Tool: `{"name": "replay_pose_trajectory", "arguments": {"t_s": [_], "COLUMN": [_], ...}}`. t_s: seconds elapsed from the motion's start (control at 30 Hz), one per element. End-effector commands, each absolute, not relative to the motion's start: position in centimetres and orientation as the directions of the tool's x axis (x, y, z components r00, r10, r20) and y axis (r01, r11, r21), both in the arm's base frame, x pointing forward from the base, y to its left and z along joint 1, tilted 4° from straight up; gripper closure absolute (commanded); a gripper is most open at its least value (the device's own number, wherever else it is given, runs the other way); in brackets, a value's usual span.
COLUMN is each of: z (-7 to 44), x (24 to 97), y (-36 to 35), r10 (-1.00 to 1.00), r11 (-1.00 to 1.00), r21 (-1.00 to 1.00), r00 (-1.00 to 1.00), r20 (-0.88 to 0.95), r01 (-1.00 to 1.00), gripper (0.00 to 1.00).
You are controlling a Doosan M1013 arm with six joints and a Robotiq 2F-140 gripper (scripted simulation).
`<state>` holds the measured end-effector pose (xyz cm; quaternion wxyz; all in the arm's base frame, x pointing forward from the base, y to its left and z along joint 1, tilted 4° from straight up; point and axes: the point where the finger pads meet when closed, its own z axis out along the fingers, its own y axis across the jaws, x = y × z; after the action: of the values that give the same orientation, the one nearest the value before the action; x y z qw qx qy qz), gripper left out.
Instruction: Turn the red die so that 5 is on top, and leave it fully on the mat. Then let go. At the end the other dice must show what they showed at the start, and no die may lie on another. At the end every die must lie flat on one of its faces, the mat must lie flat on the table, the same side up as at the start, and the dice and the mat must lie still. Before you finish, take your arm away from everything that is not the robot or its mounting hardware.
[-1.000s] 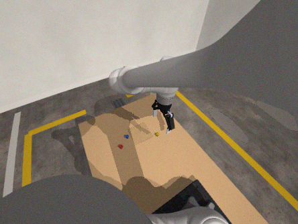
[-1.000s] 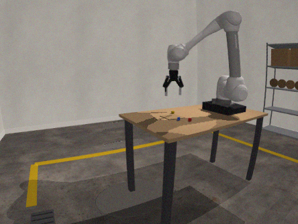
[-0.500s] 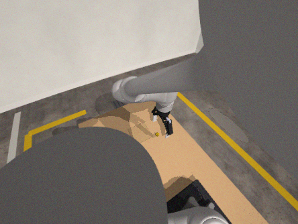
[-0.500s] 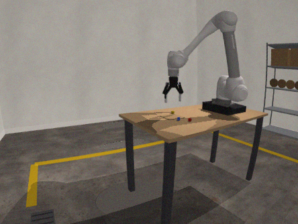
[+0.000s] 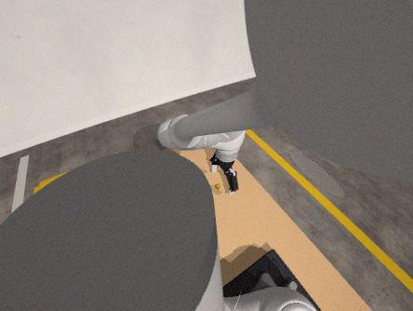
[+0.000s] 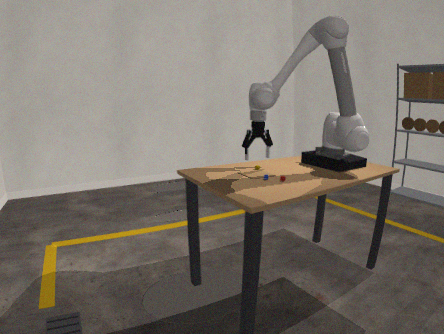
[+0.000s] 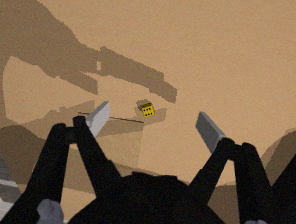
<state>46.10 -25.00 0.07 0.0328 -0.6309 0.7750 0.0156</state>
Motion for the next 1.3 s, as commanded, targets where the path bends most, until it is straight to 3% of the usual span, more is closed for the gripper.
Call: {"name": "replay_pose_trajectory", "arguments": {"t_s": [0.0,1.27], "z": [0.05,0.1], "x": [46.11,46.49], "y": [-25.0,-24.5], "r10": [-0.977,-0.977], "r11": [0.204,0.204], "r21": [-0.017,-0.017], "r00": [-0.202,-0.202], "r20": [-0.071,-0.071], "r01": [-0.979,-0.979], "gripper": [0.0,0.0]}}
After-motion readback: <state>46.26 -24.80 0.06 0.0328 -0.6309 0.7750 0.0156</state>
